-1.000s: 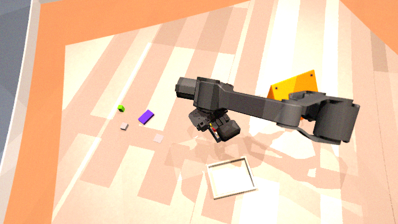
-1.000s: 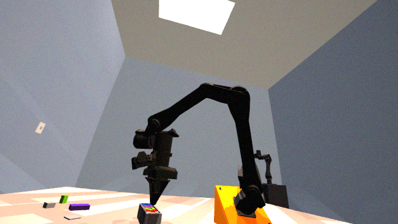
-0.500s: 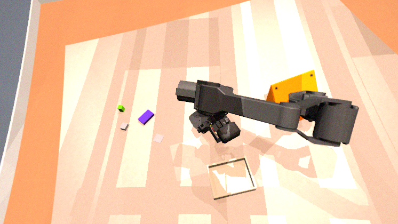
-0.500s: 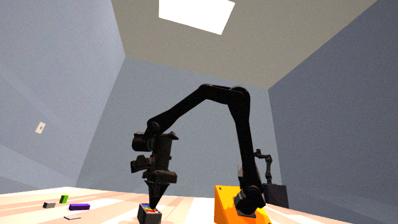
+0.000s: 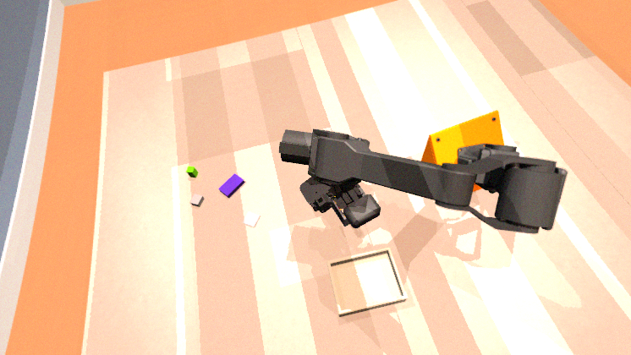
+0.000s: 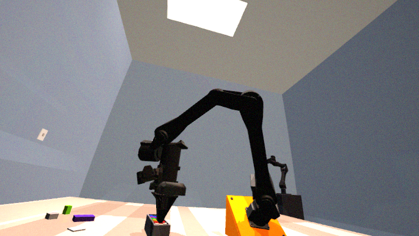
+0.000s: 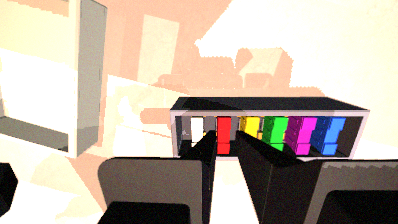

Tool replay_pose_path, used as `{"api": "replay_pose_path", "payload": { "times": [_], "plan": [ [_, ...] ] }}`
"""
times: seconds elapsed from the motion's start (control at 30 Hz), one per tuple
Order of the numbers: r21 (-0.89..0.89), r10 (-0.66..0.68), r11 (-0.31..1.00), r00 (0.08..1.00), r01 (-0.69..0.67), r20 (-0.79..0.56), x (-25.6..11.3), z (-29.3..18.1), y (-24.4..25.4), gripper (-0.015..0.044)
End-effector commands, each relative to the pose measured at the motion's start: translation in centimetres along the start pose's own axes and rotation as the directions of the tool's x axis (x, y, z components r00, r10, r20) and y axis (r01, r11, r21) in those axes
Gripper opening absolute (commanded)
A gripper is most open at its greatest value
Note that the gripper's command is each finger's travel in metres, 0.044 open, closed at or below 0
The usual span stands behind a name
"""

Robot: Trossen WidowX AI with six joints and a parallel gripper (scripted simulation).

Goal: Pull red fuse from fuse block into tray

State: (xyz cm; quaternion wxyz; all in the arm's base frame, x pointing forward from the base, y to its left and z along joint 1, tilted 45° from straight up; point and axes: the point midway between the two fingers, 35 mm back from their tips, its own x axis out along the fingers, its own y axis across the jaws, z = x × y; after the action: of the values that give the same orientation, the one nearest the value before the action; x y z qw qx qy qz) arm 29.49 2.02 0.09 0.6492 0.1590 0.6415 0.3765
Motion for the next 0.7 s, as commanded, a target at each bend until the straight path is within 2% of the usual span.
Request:
{"api": "replay_pose_path", "payload": {
  "times": [0.0,0.17,0.53,0.67],
  "plan": [
    [0.001,0.003,1.000,1.000,-0.003,0.000,0.43,0.00,0.09,0.0074],
    [0.001,0.003,1.000,1.000,-0.003,0.000,0.49,0.00,0.09,0.0074],
    [0.000,0.001,1.000,1.000,-0.001,-0.002,0.39,-0.05,0.05,0.0000],
    [0.000,0.001,1.000,1.000,-0.001,-0.002,0.36,-0.04,0.05,0.0000]
  ]
}}
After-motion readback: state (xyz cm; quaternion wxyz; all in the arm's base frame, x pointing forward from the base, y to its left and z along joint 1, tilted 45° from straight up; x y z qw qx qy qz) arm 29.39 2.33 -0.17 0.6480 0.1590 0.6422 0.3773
